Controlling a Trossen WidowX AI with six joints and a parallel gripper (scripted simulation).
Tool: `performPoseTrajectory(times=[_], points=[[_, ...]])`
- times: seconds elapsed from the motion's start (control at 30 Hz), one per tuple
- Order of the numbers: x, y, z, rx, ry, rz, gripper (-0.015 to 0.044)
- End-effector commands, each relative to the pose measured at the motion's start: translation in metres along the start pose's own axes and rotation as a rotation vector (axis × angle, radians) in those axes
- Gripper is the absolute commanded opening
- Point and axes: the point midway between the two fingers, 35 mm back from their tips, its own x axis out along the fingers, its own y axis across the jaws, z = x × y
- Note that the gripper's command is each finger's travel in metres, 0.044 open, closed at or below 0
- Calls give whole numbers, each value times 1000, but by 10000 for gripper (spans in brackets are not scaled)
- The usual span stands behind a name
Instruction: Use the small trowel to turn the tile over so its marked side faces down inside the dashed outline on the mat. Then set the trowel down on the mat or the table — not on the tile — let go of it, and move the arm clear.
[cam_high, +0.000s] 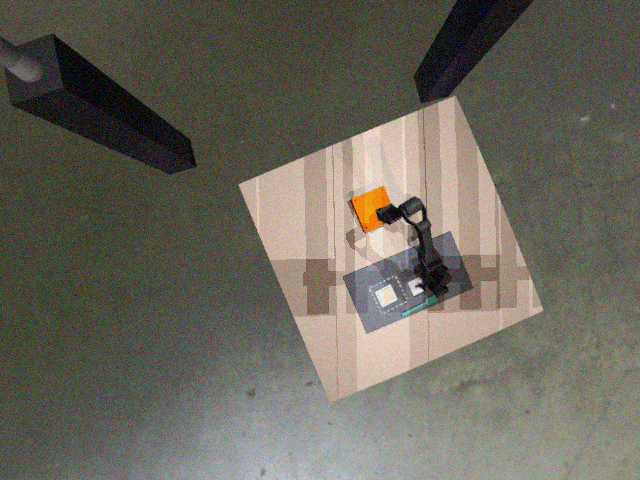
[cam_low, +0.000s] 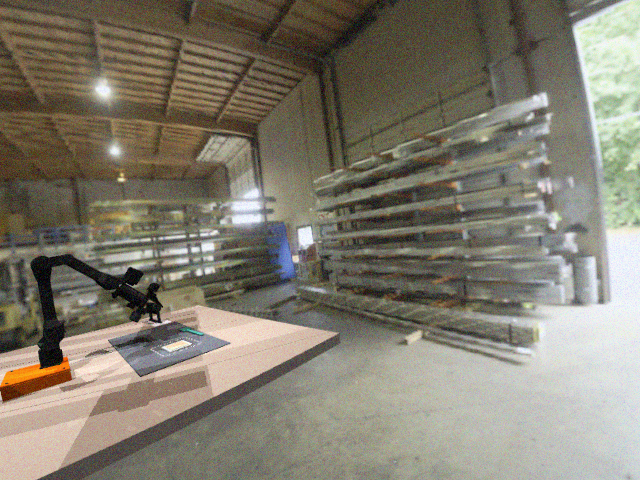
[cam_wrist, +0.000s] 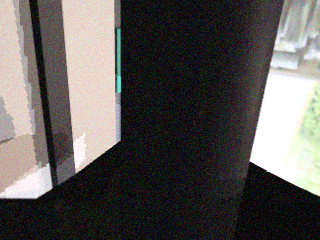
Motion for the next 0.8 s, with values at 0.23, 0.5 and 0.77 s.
performPoseTrajectory(times=[0.23,0.5,0.77], points=[[-1,-5,0,5,4,-14,0],[-1,-5,0,5,4,-14,0],[0,0,0,0,0,0,0]])
